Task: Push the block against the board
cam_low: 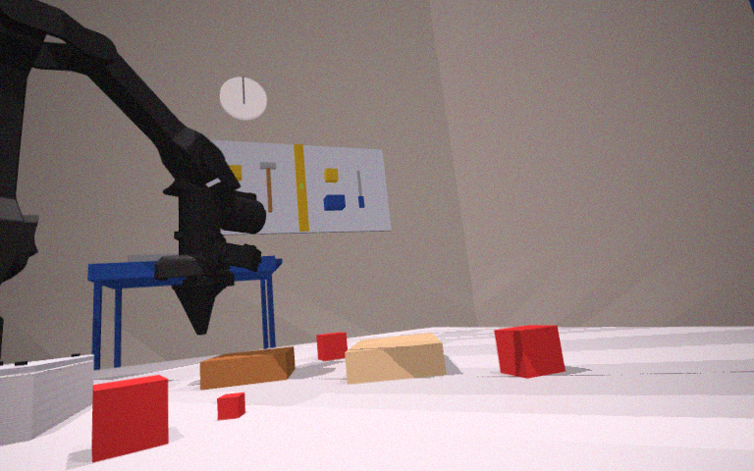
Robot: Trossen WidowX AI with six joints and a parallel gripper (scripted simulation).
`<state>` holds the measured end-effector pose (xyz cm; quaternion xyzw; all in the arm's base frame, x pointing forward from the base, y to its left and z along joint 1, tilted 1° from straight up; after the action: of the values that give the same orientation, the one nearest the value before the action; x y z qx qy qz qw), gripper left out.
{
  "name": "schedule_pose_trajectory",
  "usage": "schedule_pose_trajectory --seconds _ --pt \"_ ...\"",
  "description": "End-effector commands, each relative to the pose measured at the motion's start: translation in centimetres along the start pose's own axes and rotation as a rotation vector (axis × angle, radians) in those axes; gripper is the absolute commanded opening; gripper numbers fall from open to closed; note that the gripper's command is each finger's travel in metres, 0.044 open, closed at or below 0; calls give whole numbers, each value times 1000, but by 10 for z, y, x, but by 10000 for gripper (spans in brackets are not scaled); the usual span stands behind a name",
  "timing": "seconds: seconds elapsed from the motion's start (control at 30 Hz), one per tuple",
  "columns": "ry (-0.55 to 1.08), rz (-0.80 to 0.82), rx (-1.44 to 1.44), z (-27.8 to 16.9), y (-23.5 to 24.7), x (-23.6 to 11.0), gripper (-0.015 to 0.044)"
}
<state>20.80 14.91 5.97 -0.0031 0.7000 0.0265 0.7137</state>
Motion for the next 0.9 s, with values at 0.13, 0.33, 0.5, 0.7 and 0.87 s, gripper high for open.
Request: schedule_pose_trajectory --seconds 0.13,0.33,0.5,0.7,0.87 --pt "-2 -5 51 -2 -2 29 0" --pt "-1 -5 63 -4 -3 57 0" --pt "-1 -5 63 -2 -3 57 0" --pt "-2 -5 63 6 -5 56 0" --pt "-3 -5 63 13 -6 56 0"
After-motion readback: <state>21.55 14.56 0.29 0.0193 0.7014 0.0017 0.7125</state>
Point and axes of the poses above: the point midway between the two fingers, 35 mm back from their tips, its own x axis out along the fingers, its own y axis across the jaws, z = x × y, the point moved 1 cm from there along -x, back along the fingers, and after that the axes turned 13 degrees about -x, right-handed, at the moved point
